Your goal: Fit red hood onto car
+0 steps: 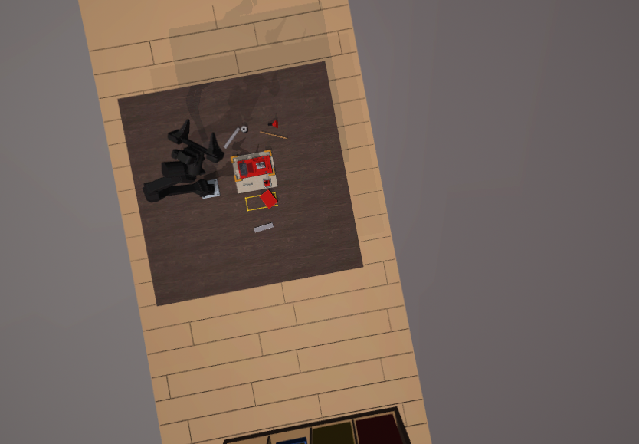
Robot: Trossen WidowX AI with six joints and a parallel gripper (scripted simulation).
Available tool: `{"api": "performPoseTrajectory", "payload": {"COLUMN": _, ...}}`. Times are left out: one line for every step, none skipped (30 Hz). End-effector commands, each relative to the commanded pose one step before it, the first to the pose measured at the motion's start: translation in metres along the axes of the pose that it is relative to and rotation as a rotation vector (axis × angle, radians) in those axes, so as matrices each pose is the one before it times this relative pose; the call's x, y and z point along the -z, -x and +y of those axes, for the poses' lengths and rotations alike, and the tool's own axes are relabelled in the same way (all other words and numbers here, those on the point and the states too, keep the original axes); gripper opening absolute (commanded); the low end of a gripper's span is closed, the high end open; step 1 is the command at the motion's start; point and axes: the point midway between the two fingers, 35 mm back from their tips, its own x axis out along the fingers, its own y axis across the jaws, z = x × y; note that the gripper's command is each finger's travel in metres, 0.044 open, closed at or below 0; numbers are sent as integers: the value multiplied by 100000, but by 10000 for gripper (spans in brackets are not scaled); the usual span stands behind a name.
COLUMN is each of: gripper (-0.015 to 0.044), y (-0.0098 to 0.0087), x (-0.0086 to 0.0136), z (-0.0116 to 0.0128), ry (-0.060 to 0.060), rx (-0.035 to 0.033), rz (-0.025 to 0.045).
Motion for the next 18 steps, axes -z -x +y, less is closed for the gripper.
{"api": "performPoseTrajectory", "payload": {"gripper": 440, "y": -279, "x": 1710, "z": -3227, "ry": -4237, "rx": 10746, "rz": 5421}}
{"api": "performPoseTrajectory", "payload": {"gripper": 440, "y": 49, "x": 456, "z": -941, "ry": 237, "rx": 3161, "rz": 943}}
{"api": "performPoseTrajectory", "payload": {"gripper": 440, "y": 45, "x": 458, "z": -942, "ry": 247, "rx": 3163, "rz": 961}}
{"api": "performPoseTrajectory", "payload": {"gripper": 440, "y": 40, "x": 461, "z": -944, "ry": 257, "rx": 3166, "rz": 980}}
{"api": "performPoseTrajectory", "payload": {"gripper": 440, "y": -126, "x": 402, "z": -687, "ry": -979, "rx": 2250, "rz": 1425}}
{"api": "performPoseTrajectory", "payload": {"gripper": 440, "y": -150, "x": 388, "z": -654, "ry": -1139, "rx": 2135, "rz": 1477}}
{"api": "performPoseTrajectory", "payload": {"gripper": 440, "y": -153, "x": 382, "z": -655, "ry": -1136, "rx": 2144, "rz": 1469}}
{"api": "performPoseTrajectory", "payload": {"gripper": 440, "y": -156, "x": 376, "z": -657, "ry": -1133, "rx": 2152, "rz": 1460}}
{"api": "performPoseTrajectory", "payload": {"gripper": 440, "y": -161, "x": 367, "z": -649, "ry": -1145, "rx": 2130, "rz": 1452}}
{"api": "performPoseTrajectory", "payload": {"gripper": 440, "y": -164, "x": 360, "z": -648, "ry": -1146, "rx": 2132, "rz": 1444}}
{"api": "performPoseTrajectory", "payload": {"gripper": 440, "y": -127, "x": 379, "z": -879, "ry": -1297, "rx": 2713, "rz": 1418}}
{"api": "performPoseTrajectory", "payload": {"gripper": 440, "y": -139, "x": 393, "z": -943, "ry": -1395, "rx": 2912, "rz": 1490}}
{"api": "performPoseTrajectory", "payload": {"gripper": 440, "y": -143, "x": 380, "z": -948, "ry": -1405, "rx": 2926, "rz": 1465}}
{"api": "performPoseTrajectory", "payload": {"gripper": 440, "y": -148, "x": 367, "z": -952, "ry": -1416, "rx": 2938, "rz": 1440}}
{"api": "performPoseTrajectory", "payload": {"gripper": 440, "y": -152, "x": 354, "z": -955, "ry": -1426, "rx": 2949, "rz": 1416}}
{"api": "performPoseTrajectory", "payload": {"gripper": 440, "y": -157, "x": 341, "z": -958, "ry": -1437, "rx": 2959, "rz": 1392}}
{"api": "performPoseTrajectory", "payload": {"gripper": 440, "y": -161, "x": 327, "z": -957, "ry": -1443, "rx": 2958, "rz": 1364}}
{"api": "performPoseTrajectory", "payload": {"gripper": 440, "y": -150, "x": 282, "z": -860, "ry": -1304, "rx": 2659, "rz": 1204}}
